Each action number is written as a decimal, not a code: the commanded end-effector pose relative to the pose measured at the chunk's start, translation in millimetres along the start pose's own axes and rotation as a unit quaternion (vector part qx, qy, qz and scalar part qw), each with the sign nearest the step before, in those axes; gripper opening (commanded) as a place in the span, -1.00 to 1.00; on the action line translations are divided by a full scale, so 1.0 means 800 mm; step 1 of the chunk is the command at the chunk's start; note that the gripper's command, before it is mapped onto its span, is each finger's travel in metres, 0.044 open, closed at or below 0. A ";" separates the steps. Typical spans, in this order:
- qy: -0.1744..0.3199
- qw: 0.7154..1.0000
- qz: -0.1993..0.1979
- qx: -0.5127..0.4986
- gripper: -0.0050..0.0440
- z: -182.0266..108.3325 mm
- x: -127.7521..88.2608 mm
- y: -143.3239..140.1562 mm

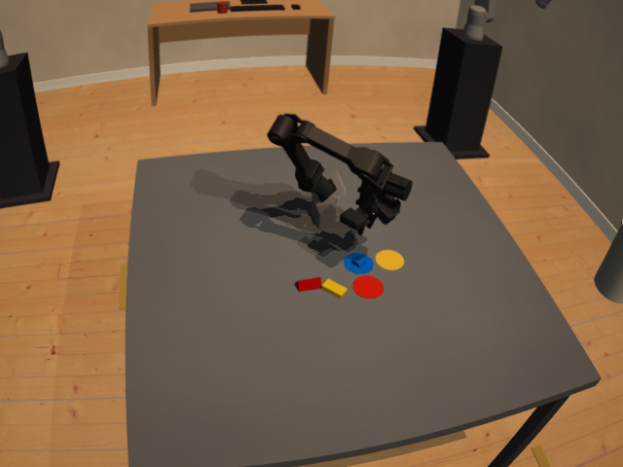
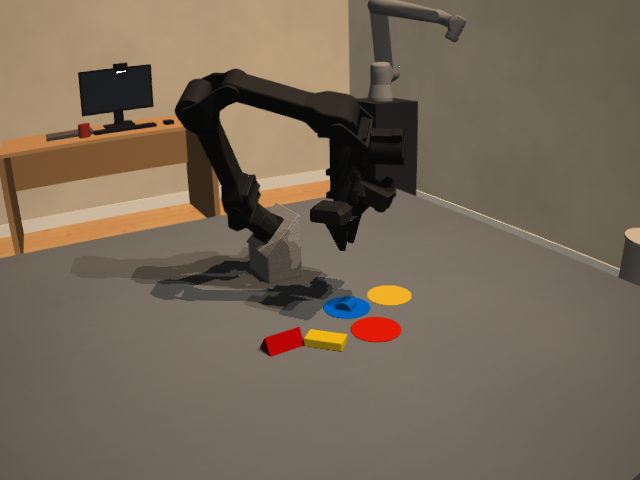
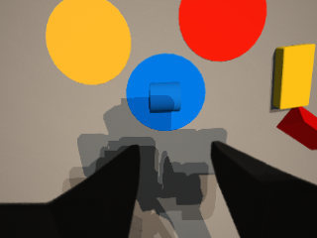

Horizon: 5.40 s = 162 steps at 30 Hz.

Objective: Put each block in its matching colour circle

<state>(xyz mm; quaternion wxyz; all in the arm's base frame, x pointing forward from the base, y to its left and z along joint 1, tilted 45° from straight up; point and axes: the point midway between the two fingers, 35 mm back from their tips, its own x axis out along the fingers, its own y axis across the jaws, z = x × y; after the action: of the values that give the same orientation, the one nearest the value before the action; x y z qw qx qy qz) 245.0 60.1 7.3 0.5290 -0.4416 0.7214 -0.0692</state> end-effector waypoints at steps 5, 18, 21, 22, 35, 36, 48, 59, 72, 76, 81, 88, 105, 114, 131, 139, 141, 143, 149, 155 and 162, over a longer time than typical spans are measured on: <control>-0.006 1.000 0.001 0.007 0.00 0.002 -0.005 -0.002; -0.014 1.000 0.006 0.006 0.29 0.009 -0.009 -0.020; -0.017 1.000 0.013 -0.002 0.29 0.016 -0.010 -0.050; -0.018 1.000 0.014 -0.006 0.29 0.019 -0.011 -0.064; -0.007 0.999 -0.003 -0.042 0.29 0.021 -0.006 -0.181; -0.007 0.999 -0.003 -0.042 0.29 0.021 -0.006 -0.182; 0.004 0.999 0.001 -0.053 0.29 0.019 0.088 -0.175; 0.002 0.999 -0.001 -0.050 0.29 0.019 0.124 -0.175; 0.002 0.999 0.000 -0.050 0.29 0.019 0.145 -0.175; 0.001 0.999 0.000 -0.049 0.19 0.019 0.147 -0.175; -0.004 0.999 -0.003 -0.043 0.04 0.021 0.142 -0.179; -0.004 0.999 -0.003 -0.043 -0.16 0.021 0.142 -0.179; -0.010 0.999 -0.004 -0.039 -0.45 0.026 0.122 -0.183; -0.012 0.999 -0.002 -0.039 -0.45 0.030 0.094 -0.184; -0.012 0.999 -0.001 -0.039 -0.45 0.028 0.032 -0.183; -0.011 0.999 -0.002 -0.039 -0.45 0.024 0.000 -0.181; -0.014 0.999 -0.002 -0.036 -0.45 0.022 -0.008 -0.182; -0.013 0.999 -0.002 -0.036 -0.45 0.021 -0.011 -0.182; -0.002 0.999 0.000 -0.046 -0.45 0.022 -0.003 -0.175; 0.000 0.998 0.001 -0.059 -0.45 0.028 0.001 -0.159; 0.002 0.997 0.000 -0.078 -0.45 0.038 0.006 -0.133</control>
<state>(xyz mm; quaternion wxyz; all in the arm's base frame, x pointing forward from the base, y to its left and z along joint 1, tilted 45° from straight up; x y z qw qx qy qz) 332.2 -3.3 60.0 0.4938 -0.4777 0.7263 -0.0183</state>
